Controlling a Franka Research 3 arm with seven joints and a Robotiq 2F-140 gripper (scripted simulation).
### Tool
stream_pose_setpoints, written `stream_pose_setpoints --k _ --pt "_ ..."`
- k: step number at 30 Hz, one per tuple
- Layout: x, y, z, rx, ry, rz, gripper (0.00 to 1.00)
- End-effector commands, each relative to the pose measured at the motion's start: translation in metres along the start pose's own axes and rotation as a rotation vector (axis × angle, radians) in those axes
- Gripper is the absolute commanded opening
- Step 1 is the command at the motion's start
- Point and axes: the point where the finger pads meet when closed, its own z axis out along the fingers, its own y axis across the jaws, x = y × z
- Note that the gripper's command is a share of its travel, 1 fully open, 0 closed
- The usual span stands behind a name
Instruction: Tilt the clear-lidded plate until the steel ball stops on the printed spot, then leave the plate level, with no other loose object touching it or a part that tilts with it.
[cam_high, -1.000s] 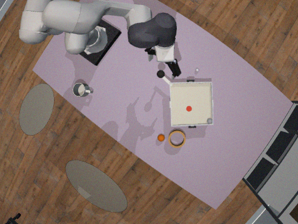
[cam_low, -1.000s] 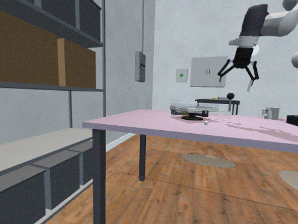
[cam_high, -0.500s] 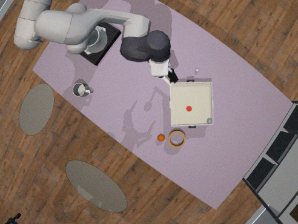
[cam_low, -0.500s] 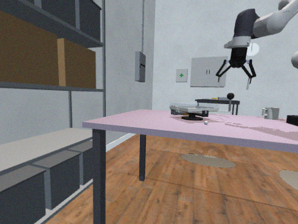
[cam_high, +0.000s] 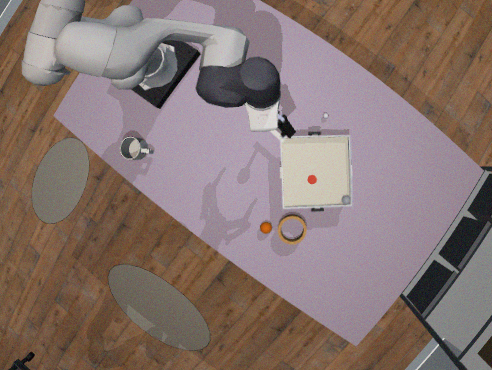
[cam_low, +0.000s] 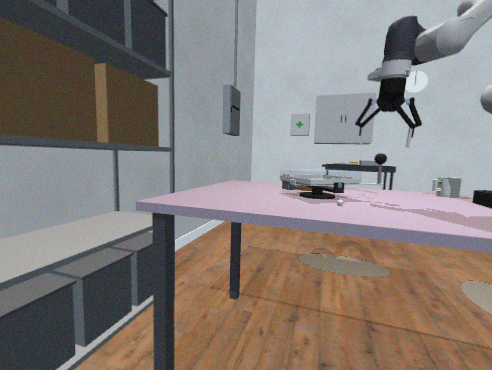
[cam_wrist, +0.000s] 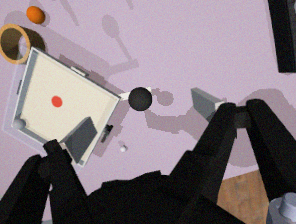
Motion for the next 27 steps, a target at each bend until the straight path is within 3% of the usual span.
stream_pose_setpoints --k 1,27 --pt "-0.0005 -0.0001 -0.0012 -0.001 -0.002 -0.021 1.00" --pt "0.0069 -0.0022 -0.0034 -0.026 -0.061 0.006 1.00"
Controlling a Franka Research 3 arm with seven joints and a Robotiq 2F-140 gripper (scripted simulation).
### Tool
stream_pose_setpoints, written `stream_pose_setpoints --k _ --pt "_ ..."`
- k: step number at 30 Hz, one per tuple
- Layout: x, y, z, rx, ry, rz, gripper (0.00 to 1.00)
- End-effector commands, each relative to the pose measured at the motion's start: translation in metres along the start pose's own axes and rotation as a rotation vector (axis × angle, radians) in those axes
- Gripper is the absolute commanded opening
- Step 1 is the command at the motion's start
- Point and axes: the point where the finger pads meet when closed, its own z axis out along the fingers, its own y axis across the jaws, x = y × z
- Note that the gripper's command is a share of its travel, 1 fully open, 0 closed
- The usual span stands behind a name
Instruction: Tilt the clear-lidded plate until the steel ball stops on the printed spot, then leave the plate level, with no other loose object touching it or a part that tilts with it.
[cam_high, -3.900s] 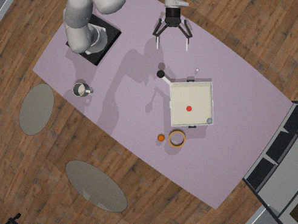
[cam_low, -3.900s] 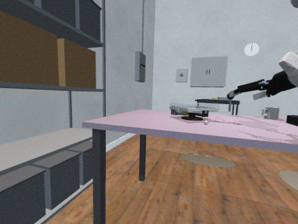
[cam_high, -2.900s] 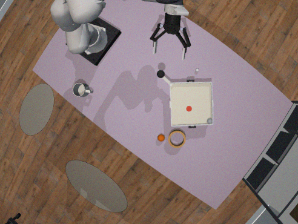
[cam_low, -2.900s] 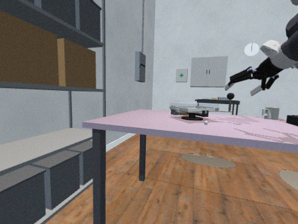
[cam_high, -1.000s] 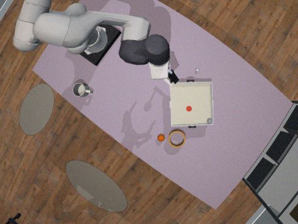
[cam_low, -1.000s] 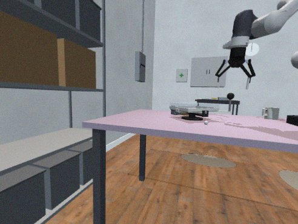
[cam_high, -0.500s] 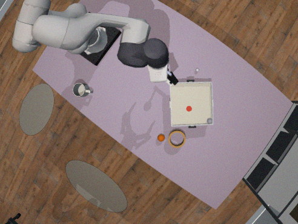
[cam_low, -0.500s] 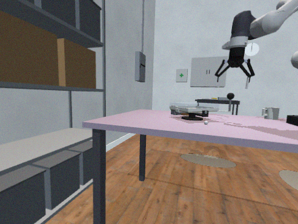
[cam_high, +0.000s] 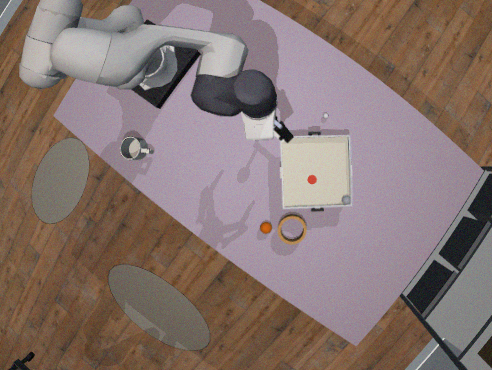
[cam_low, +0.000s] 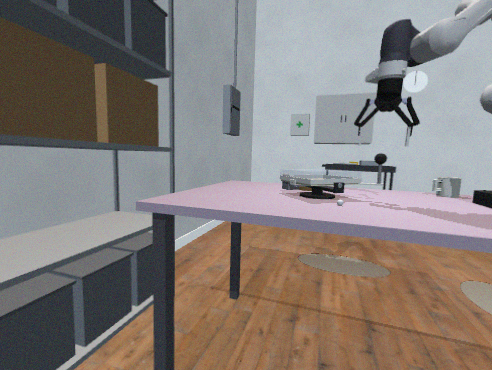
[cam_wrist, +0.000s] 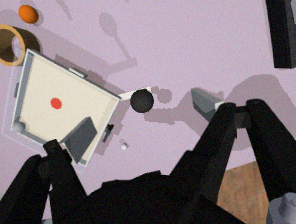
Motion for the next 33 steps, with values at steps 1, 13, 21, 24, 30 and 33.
stream_pose_setpoints --k 1,13,21,24,30,33 --pt "-0.0010 0.0008 -0.0010 -0.004 -0.005 -0.016 1.00" --pt "0.0010 0.0000 -0.0018 -0.010 -0.022 -0.008 1.00" --pt "0.0021 -0.0004 -0.0023 -0.014 -0.031 -0.004 1.00" --pt "0.0025 -0.0005 -0.0025 -0.015 -0.035 -0.002 1.00" --pt "0.0026 -0.0006 -0.0025 -0.015 -0.036 -0.002 0.36" --pt "0.0026 -0.0006 -0.0025 -0.015 -0.036 -0.002 0.36"
